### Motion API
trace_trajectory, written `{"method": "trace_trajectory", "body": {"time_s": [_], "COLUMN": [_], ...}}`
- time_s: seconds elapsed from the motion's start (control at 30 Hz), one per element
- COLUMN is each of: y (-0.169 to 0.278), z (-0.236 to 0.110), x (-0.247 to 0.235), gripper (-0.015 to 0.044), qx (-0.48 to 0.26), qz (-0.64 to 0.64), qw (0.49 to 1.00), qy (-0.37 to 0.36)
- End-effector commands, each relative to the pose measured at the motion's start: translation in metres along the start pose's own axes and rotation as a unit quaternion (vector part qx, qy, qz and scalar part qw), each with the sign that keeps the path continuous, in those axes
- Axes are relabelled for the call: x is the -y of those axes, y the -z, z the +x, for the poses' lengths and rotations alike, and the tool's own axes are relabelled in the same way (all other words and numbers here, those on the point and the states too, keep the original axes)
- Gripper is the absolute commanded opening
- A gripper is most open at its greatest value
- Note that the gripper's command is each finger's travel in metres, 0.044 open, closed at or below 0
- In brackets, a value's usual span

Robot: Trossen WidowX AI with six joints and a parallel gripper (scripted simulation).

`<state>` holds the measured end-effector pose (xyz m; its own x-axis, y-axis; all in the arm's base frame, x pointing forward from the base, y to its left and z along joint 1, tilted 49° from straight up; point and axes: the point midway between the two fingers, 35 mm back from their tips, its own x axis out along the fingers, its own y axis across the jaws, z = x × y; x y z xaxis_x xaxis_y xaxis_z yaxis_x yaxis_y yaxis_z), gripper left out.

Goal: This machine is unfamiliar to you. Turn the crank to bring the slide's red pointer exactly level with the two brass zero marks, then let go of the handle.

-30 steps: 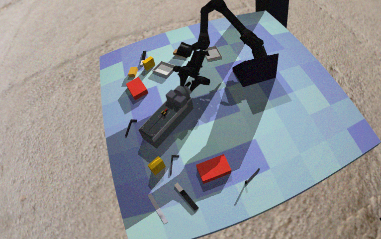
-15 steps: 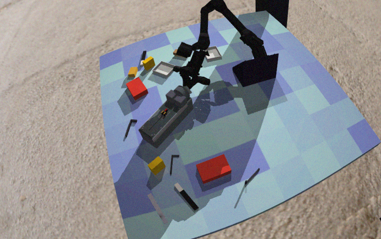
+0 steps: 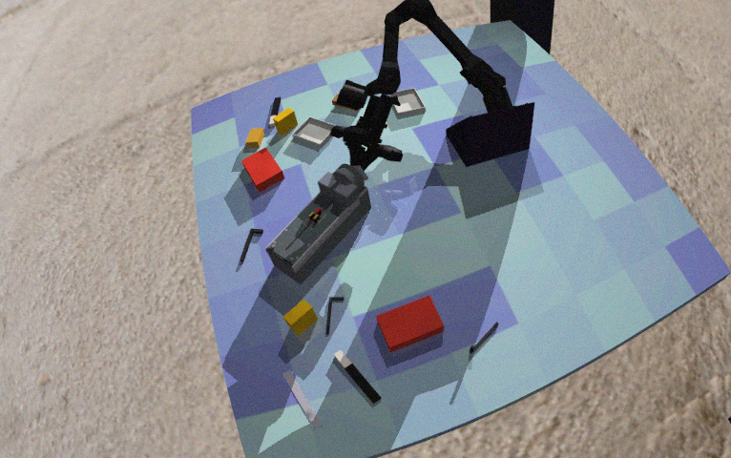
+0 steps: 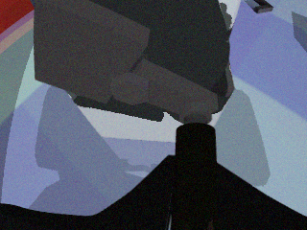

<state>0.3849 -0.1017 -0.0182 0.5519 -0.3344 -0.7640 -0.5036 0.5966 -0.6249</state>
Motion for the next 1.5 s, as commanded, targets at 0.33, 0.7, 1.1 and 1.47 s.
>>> {"method": "trace_trajectory", "body": {"time_s": [0.33, 0.7, 1.1, 1.47], "y": [-0.012, -0.021, -0.030, -0.033], "z": [-0.012, -0.022, -0.030, -0.033], "x": [0.006, 0.002, -0.009, -0.019], "gripper": [0.0000, 0.0000, 0.0000, 0.0000], "qx": [0.005, 0.005, 0.005, 0.005], "qz": [0.001, 0.001, 0.001, 0.001], "qw": [1.000, 1.000, 1.000, 1.000], "qy": [0.006, 0.005, 0.005, 0.005]}}
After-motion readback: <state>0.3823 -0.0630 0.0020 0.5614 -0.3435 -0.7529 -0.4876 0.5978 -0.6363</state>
